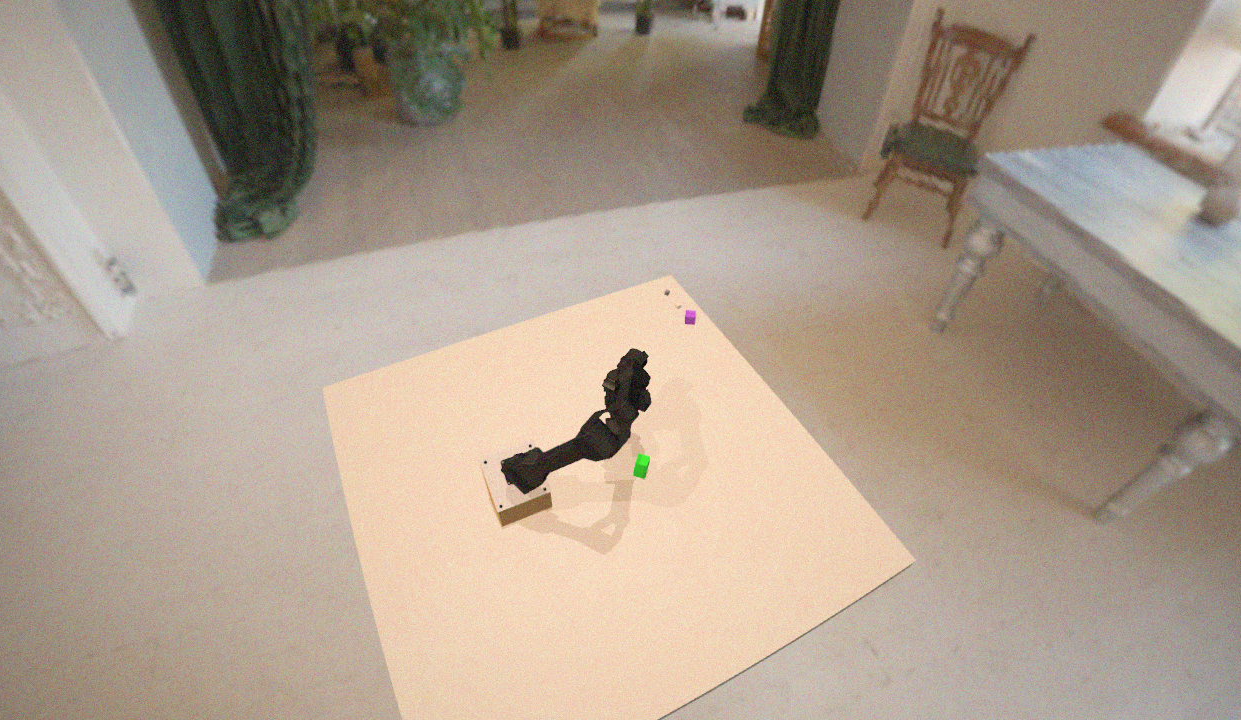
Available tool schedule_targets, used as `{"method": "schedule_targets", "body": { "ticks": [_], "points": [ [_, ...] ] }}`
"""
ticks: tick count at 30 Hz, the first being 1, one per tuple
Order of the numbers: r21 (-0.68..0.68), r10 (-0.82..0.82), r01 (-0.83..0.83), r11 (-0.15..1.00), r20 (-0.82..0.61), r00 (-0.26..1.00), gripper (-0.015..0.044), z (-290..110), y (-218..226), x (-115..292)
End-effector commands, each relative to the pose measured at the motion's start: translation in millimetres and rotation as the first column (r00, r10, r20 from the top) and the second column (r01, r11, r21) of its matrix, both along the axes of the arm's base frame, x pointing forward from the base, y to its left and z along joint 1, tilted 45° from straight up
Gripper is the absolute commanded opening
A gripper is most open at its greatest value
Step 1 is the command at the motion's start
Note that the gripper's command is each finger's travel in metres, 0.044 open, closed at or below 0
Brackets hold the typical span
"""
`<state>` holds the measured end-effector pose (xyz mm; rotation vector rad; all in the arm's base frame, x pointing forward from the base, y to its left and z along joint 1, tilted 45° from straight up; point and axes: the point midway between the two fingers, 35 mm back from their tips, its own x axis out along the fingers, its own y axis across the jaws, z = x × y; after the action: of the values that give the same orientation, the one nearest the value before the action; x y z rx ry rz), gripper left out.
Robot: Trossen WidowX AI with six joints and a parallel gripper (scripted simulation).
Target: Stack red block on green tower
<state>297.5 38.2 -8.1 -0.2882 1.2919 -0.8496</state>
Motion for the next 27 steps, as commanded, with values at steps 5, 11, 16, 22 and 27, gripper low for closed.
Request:
{"method": "schedule_targets", "body": {
  "ticks": [5, 11, 16, 22, 27],
  "points": [
    [-0.005, 0.002, -0.002, 1.0, 0.006, 1.0, 0.0, 43, -41, 26],
    [-0.016, -0.001, 0.001, 1.0, 0.006, 1.0, 0.0, 67, -66, 35],
    [-0.016, -0.001, 0.001, 1.0, 0.006, 1.0, 0.0, 64, -69, 35],
    [-0.017, -0.001, 0.001, 1.0, 0.007, 1.0, 0.0, 54, -79, 35],
    [-0.017, -0.001, 0.001, 1.0, 0.007, 1.0, 0.0, 41, -92, 36]
  ]
}}
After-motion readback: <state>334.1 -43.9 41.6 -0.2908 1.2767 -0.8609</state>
